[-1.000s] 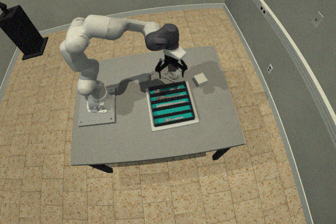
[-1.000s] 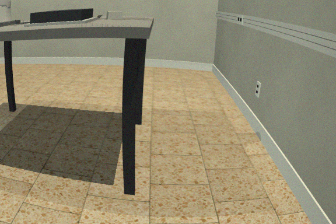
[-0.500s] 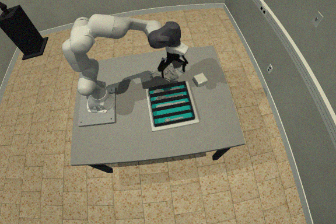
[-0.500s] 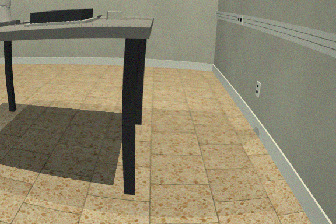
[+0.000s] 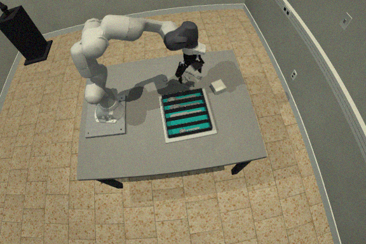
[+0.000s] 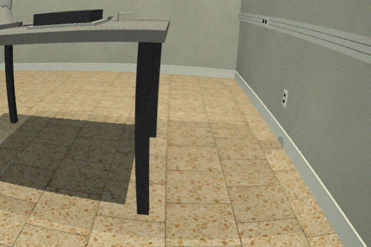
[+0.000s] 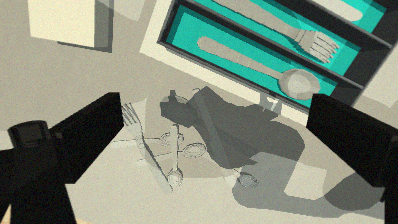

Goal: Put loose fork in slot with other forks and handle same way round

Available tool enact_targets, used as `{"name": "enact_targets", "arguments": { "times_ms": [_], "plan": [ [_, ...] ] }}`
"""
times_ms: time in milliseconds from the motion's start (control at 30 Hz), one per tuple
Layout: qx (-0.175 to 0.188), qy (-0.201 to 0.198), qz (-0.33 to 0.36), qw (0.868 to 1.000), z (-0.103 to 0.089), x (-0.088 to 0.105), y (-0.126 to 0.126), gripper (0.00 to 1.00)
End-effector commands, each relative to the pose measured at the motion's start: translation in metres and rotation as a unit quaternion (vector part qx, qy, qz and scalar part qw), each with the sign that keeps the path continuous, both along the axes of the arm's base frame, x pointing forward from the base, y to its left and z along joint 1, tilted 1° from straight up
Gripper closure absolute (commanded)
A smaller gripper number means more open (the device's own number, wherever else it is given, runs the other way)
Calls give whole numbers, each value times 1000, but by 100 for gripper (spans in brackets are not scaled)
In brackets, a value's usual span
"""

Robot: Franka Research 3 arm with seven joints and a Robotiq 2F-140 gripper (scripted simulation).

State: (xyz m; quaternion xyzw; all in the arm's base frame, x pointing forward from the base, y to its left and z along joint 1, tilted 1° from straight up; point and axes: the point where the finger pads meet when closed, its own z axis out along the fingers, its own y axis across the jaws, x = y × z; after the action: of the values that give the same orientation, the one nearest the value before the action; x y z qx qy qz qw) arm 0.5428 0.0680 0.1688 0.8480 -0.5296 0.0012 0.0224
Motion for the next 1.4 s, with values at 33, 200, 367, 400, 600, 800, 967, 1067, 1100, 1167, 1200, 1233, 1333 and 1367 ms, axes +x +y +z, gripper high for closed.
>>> {"name": "enact_targets", "arguments": {
  "times_ms": [33,200,367,400,600,800,967,1067,1100,1167,1200,1233,1333,1367],
  "plan": [
    [6,0,93,996,-2,6,10,0],
    [8,1,139,990,-6,11,22,0],
    [9,2,181,983,-10,14,33,0],
    [10,2,190,982,-11,15,35,0],
    [12,2,246,969,-16,20,50,0],
    [14,3,292,956,-20,23,63,0],
    [17,3,343,939,-26,26,78,0],
    [18,3,370,929,-28,28,86,0],
    [19,3,379,925,-29,29,89,0],
    [20,3,398,917,-31,30,94,0],
    [20,3,407,913,-32,30,97,0],
    [21,3,416,909,-33,30,100,0],
    [22,3,442,897,-36,32,108,0],
    [22,3,442,897,-36,32,108,0]
  ]
}}
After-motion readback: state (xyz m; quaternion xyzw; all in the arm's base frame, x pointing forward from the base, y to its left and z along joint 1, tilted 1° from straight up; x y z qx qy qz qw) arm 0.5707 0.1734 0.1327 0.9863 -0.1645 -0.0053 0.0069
